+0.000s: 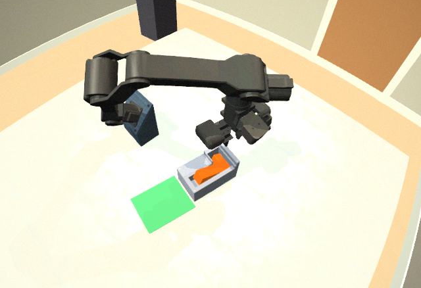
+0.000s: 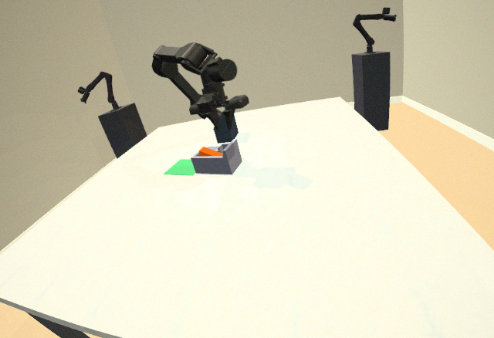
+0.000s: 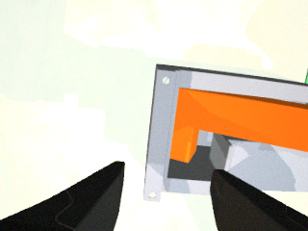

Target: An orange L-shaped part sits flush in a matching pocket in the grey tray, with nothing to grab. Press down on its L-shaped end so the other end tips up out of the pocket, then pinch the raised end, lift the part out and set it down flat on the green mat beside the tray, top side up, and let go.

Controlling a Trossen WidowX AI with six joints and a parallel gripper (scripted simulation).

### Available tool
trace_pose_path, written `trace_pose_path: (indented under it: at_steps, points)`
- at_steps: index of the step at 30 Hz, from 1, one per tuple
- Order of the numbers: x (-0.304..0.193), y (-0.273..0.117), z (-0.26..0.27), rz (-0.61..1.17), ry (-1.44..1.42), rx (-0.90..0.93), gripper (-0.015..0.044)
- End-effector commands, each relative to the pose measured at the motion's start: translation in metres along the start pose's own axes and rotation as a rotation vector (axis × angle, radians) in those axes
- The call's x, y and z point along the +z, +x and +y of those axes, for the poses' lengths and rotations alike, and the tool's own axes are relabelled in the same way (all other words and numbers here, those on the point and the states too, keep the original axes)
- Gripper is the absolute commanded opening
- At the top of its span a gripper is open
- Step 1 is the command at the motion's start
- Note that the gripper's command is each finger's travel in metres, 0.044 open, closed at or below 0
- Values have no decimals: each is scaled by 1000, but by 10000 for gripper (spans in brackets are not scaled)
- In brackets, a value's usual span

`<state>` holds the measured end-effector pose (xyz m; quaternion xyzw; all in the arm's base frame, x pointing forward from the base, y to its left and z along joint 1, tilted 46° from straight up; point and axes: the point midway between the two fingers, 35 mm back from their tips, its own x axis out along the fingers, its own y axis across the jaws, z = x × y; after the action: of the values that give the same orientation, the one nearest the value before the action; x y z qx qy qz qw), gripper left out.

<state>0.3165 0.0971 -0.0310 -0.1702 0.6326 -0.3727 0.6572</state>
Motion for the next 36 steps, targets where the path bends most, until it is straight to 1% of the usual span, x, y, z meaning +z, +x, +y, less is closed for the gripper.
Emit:
trace_pose_path:
  at_steps: [1, 36]
  points:
    - [-1, -4, -2, 10, 6, 0, 180]
    - [-1, -1, -2, 9, 0, -7, 180]
